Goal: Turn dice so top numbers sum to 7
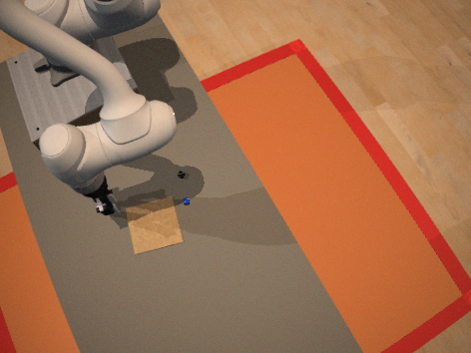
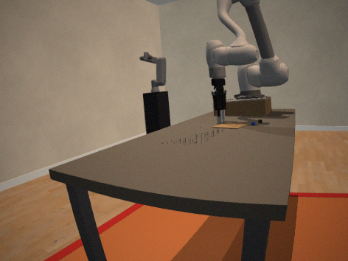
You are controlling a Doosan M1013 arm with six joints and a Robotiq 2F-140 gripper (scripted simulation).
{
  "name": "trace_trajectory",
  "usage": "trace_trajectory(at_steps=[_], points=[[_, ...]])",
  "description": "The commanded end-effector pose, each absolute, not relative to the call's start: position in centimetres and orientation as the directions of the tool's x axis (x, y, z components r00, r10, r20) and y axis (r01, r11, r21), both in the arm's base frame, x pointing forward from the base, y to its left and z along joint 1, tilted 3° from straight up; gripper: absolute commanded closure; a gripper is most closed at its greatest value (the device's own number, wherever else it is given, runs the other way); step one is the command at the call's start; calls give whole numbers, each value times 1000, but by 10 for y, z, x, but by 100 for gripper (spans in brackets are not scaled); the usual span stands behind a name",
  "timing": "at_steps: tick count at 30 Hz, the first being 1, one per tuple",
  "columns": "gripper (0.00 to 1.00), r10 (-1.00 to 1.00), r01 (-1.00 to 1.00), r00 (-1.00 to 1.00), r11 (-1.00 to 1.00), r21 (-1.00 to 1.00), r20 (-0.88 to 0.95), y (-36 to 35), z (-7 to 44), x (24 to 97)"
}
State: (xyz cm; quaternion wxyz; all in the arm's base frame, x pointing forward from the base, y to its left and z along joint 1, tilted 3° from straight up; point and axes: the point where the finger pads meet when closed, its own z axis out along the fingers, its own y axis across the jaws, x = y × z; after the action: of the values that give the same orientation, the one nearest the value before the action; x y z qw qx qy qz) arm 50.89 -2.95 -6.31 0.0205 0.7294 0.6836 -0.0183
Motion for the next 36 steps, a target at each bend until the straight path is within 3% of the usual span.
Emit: trace_trajectory(at_steps=[1,35,36], points=[[81,996,998,65,-65,5,-55,-29,-63,509],[81,996,998,65,-65,5,-55,-29,-63,509],[93,996,998,65,-65,5,-55,-29,-63,509]])
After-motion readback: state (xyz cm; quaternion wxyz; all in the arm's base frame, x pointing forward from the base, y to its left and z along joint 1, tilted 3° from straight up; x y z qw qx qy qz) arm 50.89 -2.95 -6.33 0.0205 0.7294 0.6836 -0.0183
